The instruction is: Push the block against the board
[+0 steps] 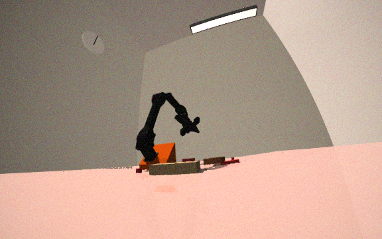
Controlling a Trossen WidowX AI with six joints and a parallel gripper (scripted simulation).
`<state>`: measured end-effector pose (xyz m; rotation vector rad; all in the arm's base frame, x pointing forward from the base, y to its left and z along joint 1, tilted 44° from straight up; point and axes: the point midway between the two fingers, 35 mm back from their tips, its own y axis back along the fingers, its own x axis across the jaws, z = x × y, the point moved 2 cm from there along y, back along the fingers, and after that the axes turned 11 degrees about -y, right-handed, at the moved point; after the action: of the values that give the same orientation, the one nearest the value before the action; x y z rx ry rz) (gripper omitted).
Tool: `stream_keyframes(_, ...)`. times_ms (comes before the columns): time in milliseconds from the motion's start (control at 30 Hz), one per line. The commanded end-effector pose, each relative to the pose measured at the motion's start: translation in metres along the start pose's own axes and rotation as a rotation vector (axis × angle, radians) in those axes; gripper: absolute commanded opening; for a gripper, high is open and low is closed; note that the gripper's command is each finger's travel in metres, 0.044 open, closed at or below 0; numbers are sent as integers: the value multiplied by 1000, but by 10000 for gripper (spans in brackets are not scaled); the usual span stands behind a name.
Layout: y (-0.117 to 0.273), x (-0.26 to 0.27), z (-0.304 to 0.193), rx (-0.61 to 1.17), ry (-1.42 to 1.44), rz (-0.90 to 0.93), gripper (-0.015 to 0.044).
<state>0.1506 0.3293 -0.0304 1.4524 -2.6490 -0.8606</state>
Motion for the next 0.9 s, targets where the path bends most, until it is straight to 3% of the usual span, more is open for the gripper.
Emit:
stream_keyframes(0,-19,1,-19,0,-128,75,0)
stream_keyframes(867,-111,31,-132,116,-905,451,0)
